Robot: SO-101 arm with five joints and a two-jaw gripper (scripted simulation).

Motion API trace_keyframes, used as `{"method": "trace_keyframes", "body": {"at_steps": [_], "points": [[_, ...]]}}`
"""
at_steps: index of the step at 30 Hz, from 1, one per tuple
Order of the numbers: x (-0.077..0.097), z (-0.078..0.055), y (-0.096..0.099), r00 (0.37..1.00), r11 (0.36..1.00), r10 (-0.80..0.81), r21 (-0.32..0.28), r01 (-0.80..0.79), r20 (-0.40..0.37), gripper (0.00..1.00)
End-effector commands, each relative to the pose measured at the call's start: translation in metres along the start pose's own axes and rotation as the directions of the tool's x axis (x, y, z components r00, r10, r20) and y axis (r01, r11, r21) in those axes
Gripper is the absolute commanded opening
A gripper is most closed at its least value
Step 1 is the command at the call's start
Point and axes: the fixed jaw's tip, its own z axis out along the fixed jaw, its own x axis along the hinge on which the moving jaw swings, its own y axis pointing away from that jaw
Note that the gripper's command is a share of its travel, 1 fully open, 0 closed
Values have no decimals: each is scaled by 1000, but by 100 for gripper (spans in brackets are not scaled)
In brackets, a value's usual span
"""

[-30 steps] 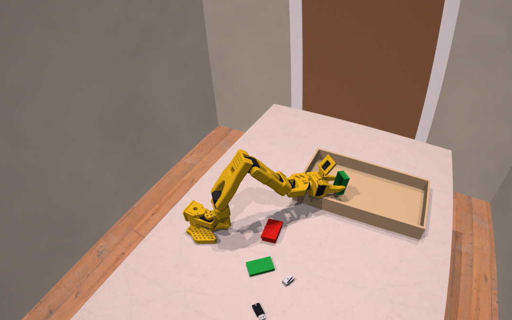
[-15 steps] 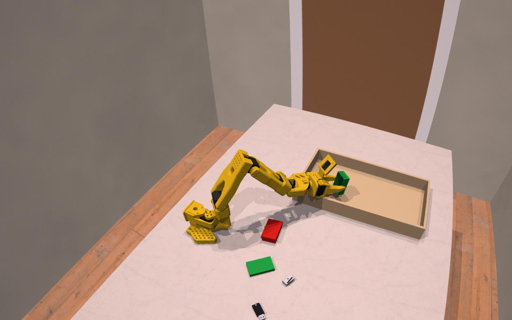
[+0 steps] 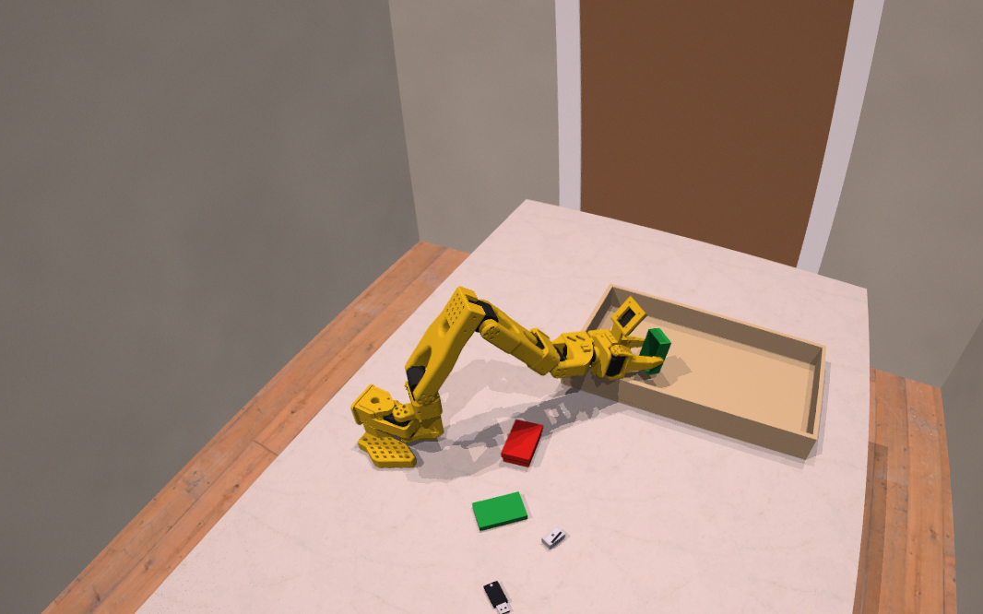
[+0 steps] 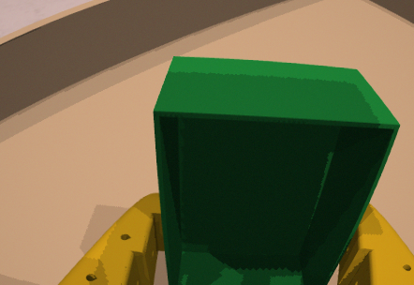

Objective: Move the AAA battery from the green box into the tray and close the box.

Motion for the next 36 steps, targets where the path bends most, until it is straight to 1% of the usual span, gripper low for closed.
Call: {"method": "trace_keyframes", "body": {"at_steps": [1,16,36], "points": [[-17,0,-3,999,1000,11,6,-11,47,20],[-23,1,-2,999,1000,14,5,-14,47,20],[-41,1,0,999,1000,22,-1,-22,47,20]]}}
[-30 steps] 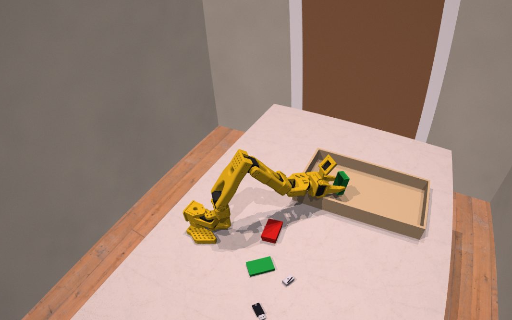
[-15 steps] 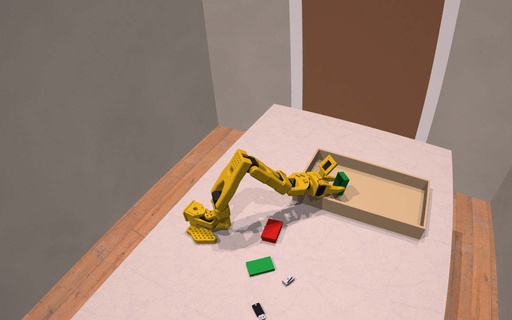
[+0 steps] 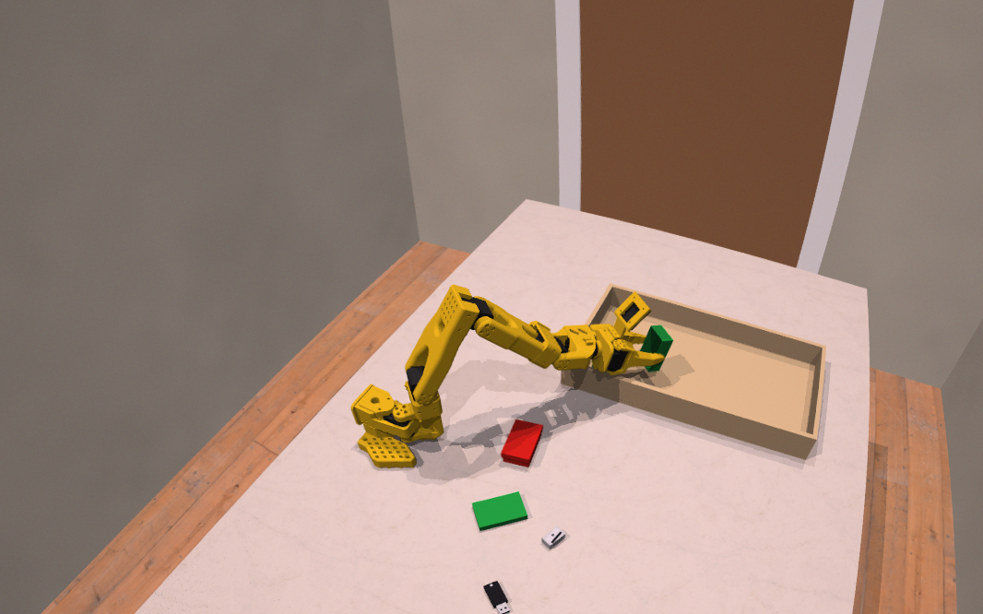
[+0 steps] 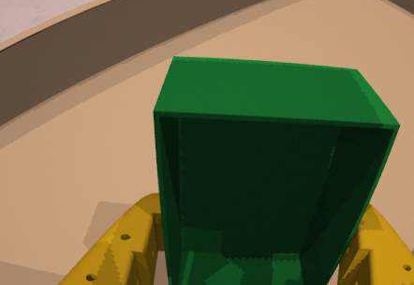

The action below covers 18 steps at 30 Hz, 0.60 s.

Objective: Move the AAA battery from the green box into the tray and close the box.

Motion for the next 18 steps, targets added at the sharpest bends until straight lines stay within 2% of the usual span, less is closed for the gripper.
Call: {"method": "trace_keyframes", "body": {"at_steps": [1,18], "points": [[-36,0,1,995,1000,10,-2,-9,99,20],[-58,-3,3,995,1000,20,-10,-19,99,20]]}}
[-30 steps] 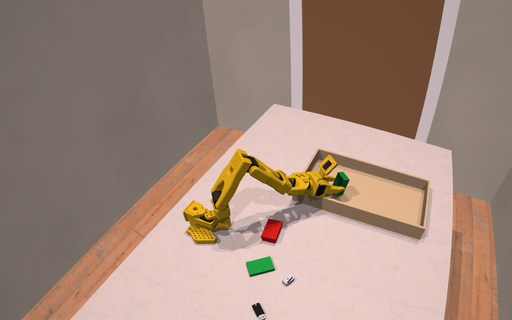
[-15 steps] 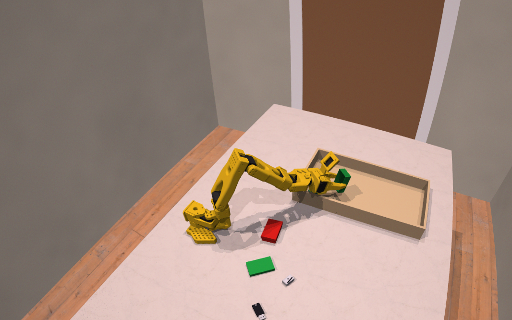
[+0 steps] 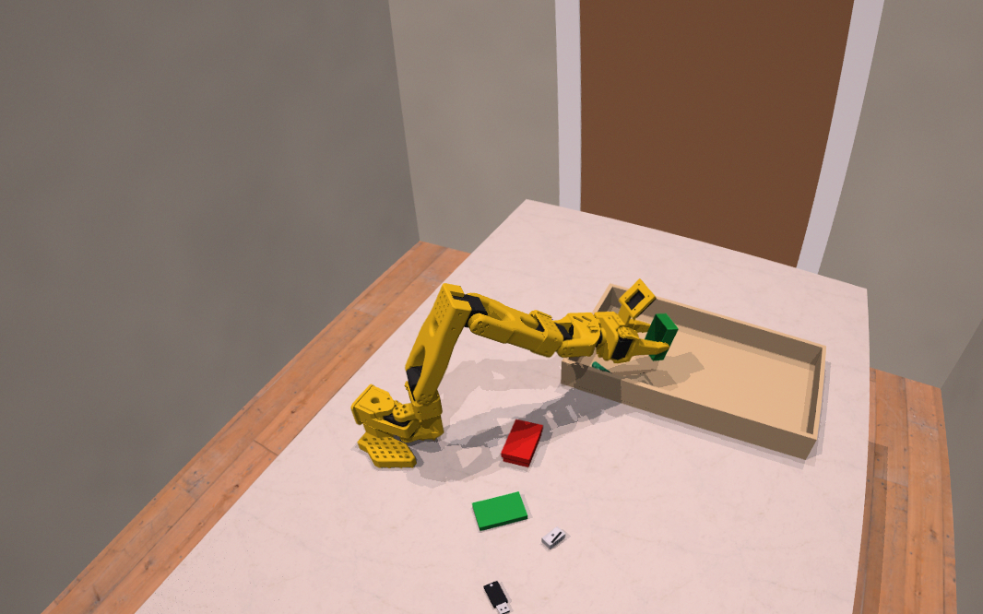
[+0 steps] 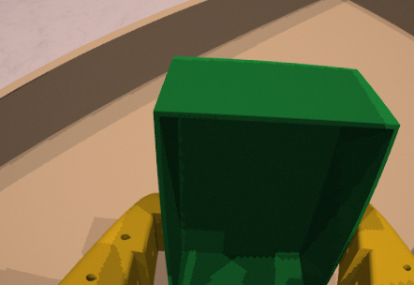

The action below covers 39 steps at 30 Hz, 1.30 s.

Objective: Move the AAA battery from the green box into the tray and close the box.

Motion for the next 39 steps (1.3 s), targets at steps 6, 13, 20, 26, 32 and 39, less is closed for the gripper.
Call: {"method": "trace_keyframes", "body": {"at_steps": [6,13,20,26,32,39], "points": [[-47,-5,5,995,1000,13,-13,-11,101,20],[-55,-8,6,995,1000,16,-15,-15,101,20],[-66,-12,7,995,1000,22,-19,-20,101,20],[-76,-16,8,995,999,26,-22,-24,100,20],[-82,-19,9,995,999,29,-24,-26,100,20],[-91,-24,10,994,999,33,-28,-31,100,20]]}}
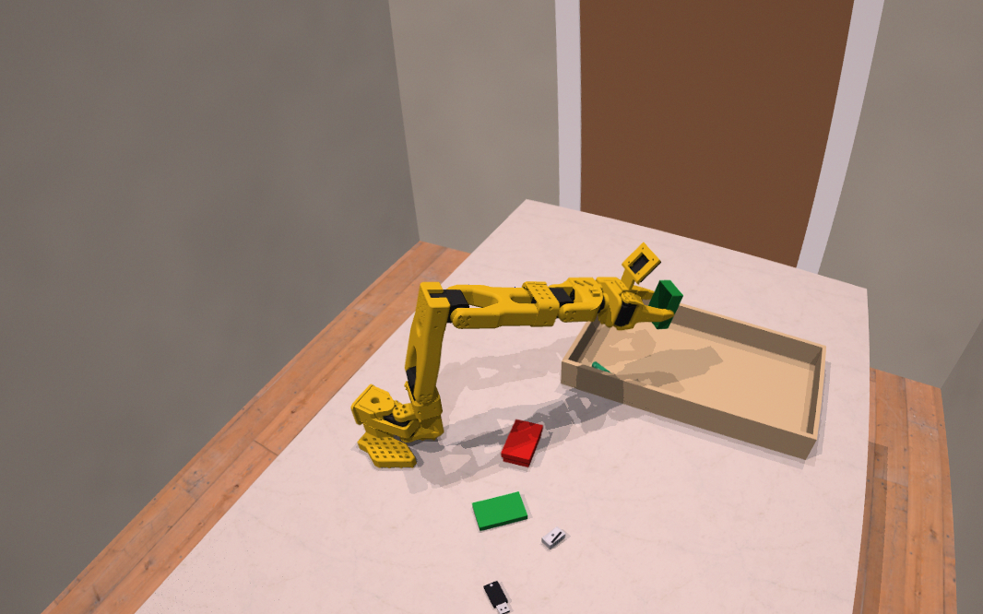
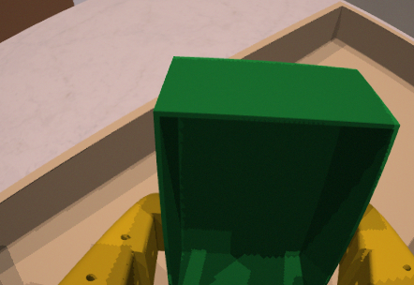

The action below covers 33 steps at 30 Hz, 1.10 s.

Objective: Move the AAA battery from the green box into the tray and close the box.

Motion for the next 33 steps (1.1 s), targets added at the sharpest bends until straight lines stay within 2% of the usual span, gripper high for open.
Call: {"method": "trace_keyframes", "body": {"at_steps": [1,33], "points": [[-38,-10,6,995,1000,8,-16,-6,103,20],[-60,-26,9,995,1000,19,-24,-17,102,20]]}}
